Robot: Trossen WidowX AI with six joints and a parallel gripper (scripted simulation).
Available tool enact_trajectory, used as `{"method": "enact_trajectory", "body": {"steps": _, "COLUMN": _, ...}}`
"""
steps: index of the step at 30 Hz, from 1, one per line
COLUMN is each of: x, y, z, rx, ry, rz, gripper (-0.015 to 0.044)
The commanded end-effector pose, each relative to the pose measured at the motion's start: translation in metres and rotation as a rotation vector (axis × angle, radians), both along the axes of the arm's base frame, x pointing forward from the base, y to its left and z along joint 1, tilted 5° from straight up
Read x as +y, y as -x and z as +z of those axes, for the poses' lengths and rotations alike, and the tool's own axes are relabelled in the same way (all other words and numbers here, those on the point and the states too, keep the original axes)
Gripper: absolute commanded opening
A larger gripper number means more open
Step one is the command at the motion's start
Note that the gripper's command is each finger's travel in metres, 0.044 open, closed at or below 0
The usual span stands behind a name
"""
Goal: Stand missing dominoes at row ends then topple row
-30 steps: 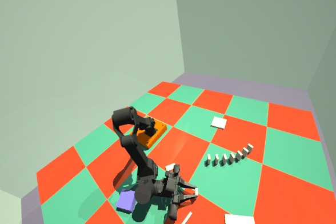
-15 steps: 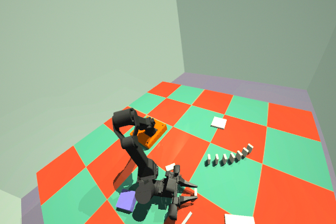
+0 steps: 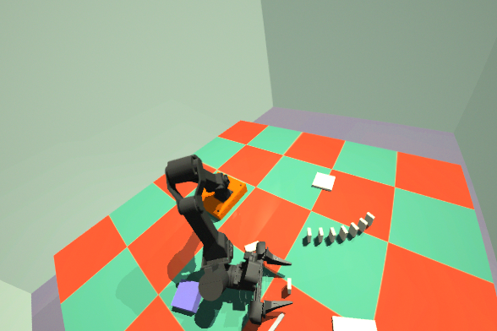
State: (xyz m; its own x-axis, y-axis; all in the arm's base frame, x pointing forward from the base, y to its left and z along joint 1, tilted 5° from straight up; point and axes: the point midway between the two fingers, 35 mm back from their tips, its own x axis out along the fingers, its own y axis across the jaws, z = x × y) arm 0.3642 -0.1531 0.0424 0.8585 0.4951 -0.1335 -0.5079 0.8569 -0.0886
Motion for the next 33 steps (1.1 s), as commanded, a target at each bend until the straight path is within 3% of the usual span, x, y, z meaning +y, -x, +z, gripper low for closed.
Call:
{"method": "enact_trajectory", "body": {"steps": 1, "x": 0.003, "y": 0.000, "z": 0.033, "rx": -0.008, "ry": 0.007, "rz": -0.001, "gripper": 0.0440}}
{"method": "enact_trajectory", "body": {"steps": 8, "x": 0.000, "y": -0.008, "z": 0.038, "rx": 0.023, "ry": 0.006, "rz": -0.022, "gripper": 0.0440}}
{"method": "enact_trajectory", "body": {"steps": 14, "x": -0.015, "y": -0.065, "z": 0.023, "rx": 0.334, "ry": 0.060, "rz": -0.166, "gripper": 0.0440}}
{"method": "enact_trajectory", "body": {"steps": 21, "x": -0.009, "y": -0.088, "z": 0.027, "rx": 0.700, "ry": 0.286, "rz": -0.247, "gripper": 0.0440}}
{"method": "enact_trajectory", "body": {"steps": 33, "x": 0.007, "y": -0.064, "z": 0.053, "rx": 1.015, "ry": 0.565, "rz": -0.225, "gripper": 0.0440}}
